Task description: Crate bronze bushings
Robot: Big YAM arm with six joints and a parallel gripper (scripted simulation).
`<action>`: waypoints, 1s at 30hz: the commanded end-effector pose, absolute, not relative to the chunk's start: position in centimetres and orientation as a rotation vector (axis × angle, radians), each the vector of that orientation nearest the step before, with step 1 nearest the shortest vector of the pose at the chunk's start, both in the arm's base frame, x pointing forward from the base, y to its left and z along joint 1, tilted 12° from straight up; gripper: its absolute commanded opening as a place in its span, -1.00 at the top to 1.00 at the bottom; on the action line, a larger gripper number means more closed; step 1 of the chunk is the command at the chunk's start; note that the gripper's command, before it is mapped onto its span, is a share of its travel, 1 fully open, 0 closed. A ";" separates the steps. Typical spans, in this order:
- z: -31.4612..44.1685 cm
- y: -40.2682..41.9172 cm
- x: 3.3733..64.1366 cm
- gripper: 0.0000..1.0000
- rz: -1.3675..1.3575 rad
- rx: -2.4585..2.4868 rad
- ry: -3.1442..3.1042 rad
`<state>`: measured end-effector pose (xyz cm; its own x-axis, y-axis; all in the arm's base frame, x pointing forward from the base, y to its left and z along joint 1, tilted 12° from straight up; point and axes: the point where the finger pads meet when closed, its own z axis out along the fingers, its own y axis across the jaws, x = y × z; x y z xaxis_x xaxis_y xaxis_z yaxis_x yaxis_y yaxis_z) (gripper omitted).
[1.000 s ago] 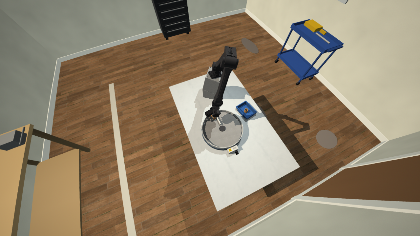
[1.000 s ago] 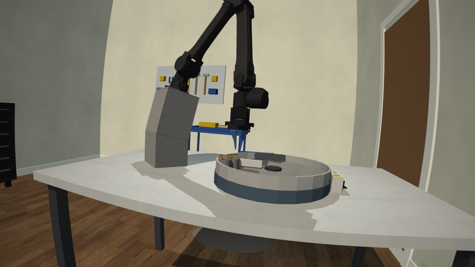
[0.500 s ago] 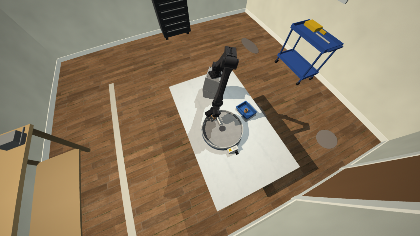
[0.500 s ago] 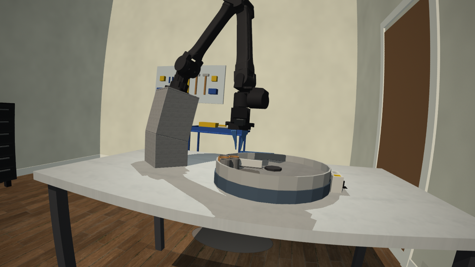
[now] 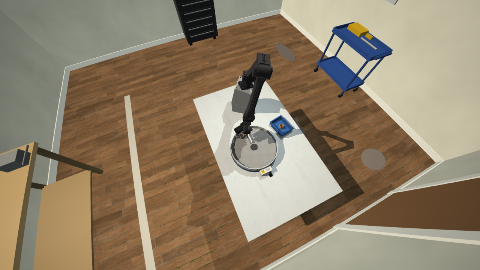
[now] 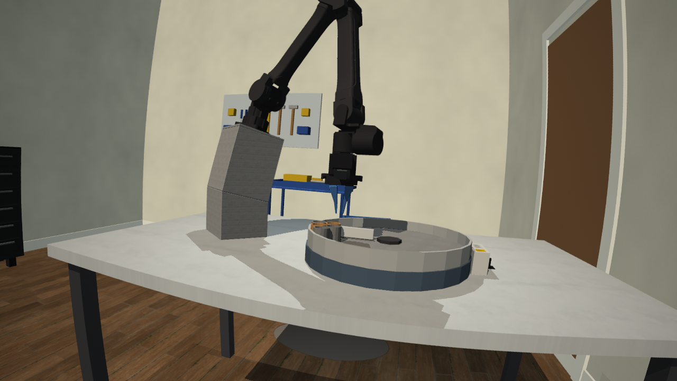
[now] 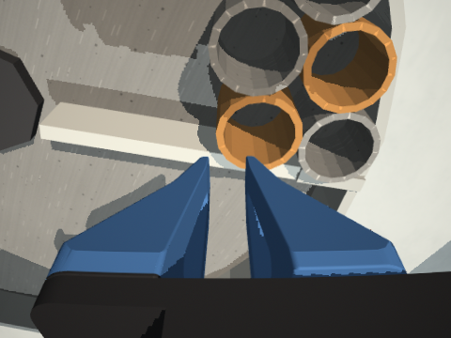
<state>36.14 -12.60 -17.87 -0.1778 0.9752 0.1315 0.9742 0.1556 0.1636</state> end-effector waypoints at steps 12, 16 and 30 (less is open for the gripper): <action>-20.0 -12.3 37.6 0.71 0.340 1.995 2.373; -19.8 -12.9 37.3 0.71 0.340 2.009 2.354; -19.8 -12.6 36.8 0.71 0.337 2.012 2.366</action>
